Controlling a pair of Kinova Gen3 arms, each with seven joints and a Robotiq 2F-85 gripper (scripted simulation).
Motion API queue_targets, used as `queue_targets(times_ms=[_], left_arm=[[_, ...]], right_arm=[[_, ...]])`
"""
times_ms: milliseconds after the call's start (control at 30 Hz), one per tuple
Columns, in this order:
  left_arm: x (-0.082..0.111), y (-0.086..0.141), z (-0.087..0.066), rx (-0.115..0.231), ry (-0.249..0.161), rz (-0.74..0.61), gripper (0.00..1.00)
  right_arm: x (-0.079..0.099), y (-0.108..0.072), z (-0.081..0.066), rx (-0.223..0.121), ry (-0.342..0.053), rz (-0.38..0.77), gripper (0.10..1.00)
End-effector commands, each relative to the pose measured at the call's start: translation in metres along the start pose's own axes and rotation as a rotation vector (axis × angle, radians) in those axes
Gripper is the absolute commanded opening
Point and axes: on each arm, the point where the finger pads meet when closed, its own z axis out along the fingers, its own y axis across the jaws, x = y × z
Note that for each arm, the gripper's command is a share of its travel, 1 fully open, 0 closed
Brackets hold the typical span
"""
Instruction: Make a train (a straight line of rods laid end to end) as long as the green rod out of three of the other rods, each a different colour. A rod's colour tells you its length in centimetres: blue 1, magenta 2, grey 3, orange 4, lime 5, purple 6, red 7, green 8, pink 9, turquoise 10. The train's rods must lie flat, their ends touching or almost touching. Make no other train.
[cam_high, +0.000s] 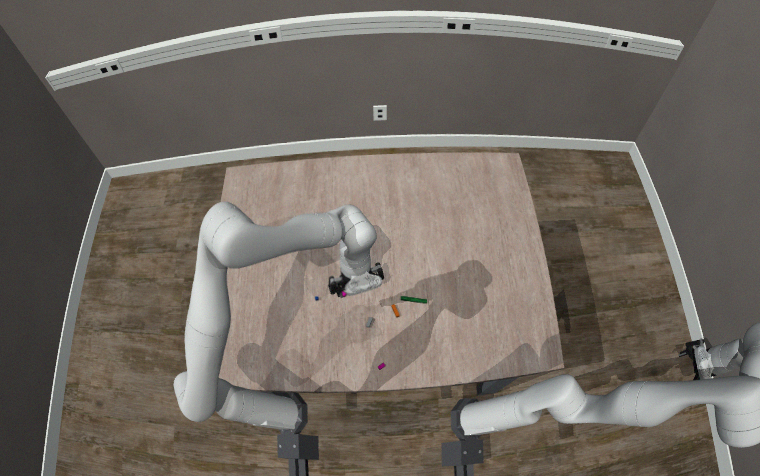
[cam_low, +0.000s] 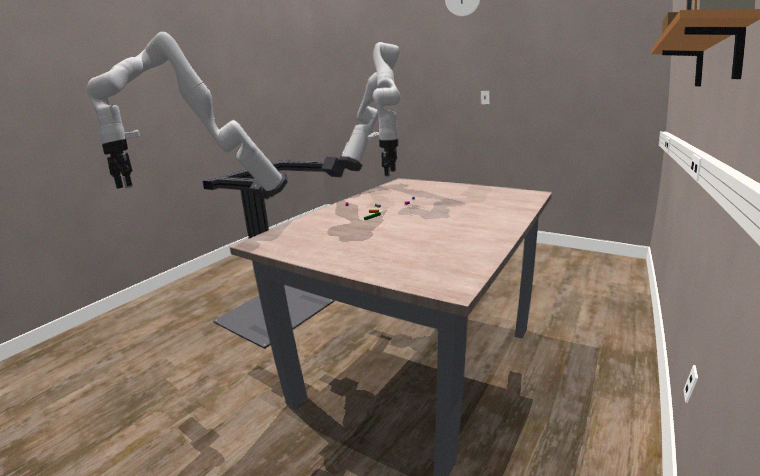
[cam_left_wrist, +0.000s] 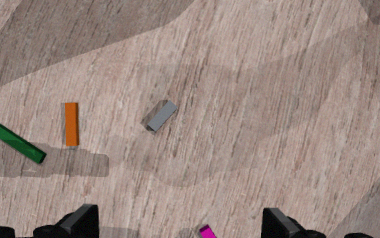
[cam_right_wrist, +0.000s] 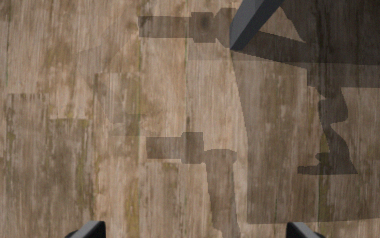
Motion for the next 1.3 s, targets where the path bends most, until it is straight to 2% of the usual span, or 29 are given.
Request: queue_targets(times_ms=[0, 333, 633, 1267], left_arm=[[-0.001, -0.005, -0.004, 0.010, -0.006, -0.094, 1.000], [-0.005, -0.018, -0.013, 0.037, -0.012, -0.333, 1.000], [-0.006, -0.024, -0.017, 0.050, -0.014, -0.432, 1.000], [-0.007, -0.028, -0.020, 0.059, -0.014, -0.497, 1.000]], right_arm=[[0.000, 0.000, -0.001, -0.001, -0.001, 0.000, 1.000], [0.000, 0.000, -0.001, -0.001, -0.001, 0.000, 1.000], [0.000, 0.000, -0.001, -0.001, -0.001, 0.000, 1.000], [0.000, 0.000, -0.001, -0.001, -0.001, 0.000, 1.000]])
